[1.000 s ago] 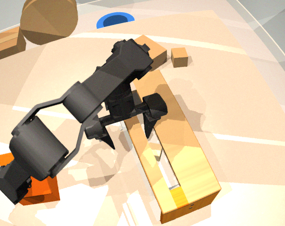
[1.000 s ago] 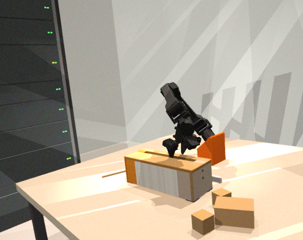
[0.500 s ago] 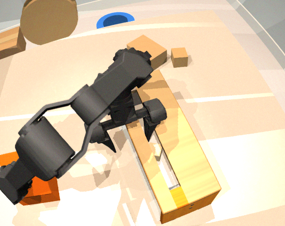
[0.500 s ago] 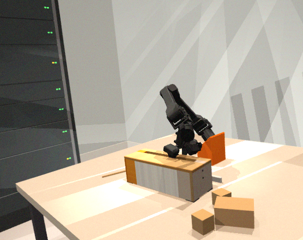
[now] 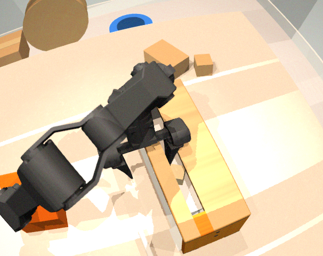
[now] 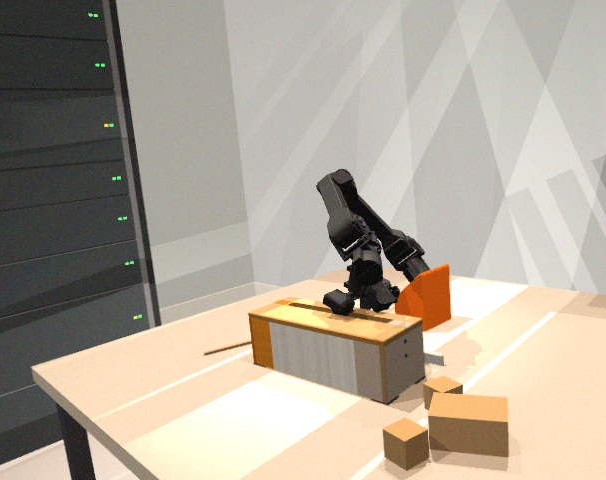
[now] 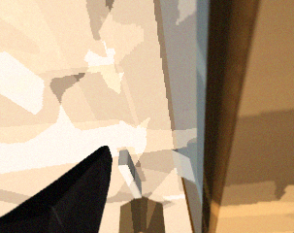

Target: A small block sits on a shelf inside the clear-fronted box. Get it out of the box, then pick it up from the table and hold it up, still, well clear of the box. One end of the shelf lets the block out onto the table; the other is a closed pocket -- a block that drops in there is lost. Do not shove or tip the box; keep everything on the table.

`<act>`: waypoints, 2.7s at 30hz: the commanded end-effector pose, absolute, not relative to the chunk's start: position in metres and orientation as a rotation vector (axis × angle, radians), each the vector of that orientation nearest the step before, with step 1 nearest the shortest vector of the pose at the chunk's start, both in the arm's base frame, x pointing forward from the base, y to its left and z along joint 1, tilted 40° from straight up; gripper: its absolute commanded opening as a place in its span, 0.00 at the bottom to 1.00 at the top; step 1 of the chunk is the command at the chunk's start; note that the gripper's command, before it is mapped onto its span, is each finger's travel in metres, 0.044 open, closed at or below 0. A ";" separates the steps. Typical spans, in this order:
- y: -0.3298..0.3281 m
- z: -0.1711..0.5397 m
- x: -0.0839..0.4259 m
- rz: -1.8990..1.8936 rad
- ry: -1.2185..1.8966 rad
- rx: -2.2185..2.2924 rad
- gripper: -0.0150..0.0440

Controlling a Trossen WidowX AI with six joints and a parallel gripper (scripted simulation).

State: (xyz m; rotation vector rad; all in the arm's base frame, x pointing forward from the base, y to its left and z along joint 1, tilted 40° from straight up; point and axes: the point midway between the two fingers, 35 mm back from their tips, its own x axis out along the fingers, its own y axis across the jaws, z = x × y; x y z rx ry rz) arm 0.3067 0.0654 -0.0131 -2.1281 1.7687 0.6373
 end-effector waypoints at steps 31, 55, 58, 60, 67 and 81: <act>0.053 0.001 0.314 0.628 1.758 -2.129 0.93; 0.052 0.003 0.314 0.628 1.758 -2.129 0.93; 0.052 0.003 0.314 0.628 1.758 -2.129 0.93; 0.050 0.004 0.315 0.628 1.758 -2.129 0.93; 0.044 0.009 0.316 0.628 1.758 -2.129 0.93; 0.033 0.018 0.319 0.627 1.759 -2.130 0.93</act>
